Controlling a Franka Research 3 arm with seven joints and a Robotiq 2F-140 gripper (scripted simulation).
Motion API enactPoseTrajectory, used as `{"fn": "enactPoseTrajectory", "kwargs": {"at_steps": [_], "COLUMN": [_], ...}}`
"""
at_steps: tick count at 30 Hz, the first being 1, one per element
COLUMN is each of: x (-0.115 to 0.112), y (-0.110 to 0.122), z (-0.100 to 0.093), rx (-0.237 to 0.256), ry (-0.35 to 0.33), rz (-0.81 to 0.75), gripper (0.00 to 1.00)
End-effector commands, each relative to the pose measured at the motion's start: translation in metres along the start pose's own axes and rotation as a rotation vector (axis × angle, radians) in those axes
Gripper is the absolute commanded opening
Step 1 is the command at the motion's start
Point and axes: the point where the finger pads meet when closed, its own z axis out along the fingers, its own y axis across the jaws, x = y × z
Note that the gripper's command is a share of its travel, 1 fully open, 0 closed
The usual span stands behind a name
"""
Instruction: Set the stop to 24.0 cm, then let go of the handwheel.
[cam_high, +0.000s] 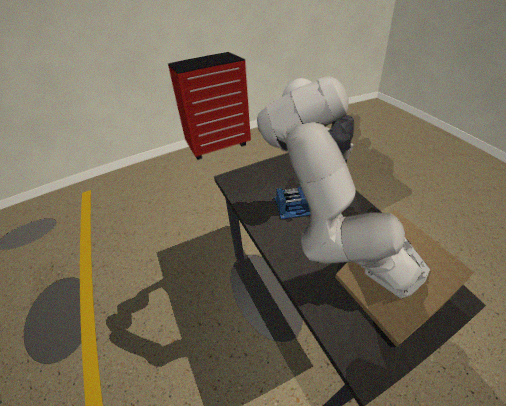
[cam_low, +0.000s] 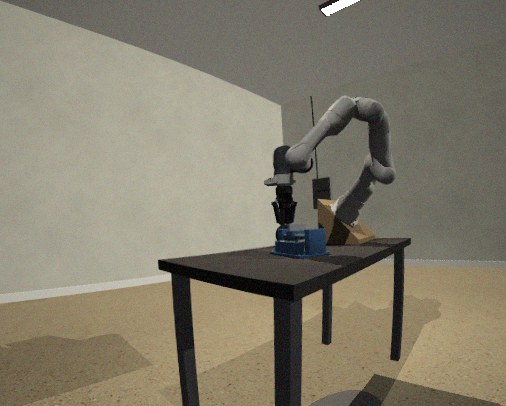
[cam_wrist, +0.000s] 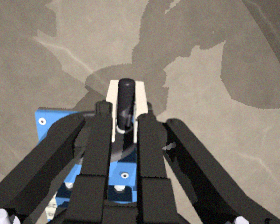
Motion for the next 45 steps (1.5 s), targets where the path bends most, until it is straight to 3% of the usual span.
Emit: {"fn": "enactPoseTrajectory", "kwargs": {"at_steps": [1, 16, 45], "x": [0.001, 0.001, 0.001], "y": [-0.001, -0.017, -0.036], "z": [-0.014, -0.033, -0.035], "rx": [0.000, 0.000, 0.000], "ry": [-0.002, -0.002, -0.002], "rz": [-0.001, -0.001, -0.001], "gripper": [0.04, 0.04, 0.04]}}
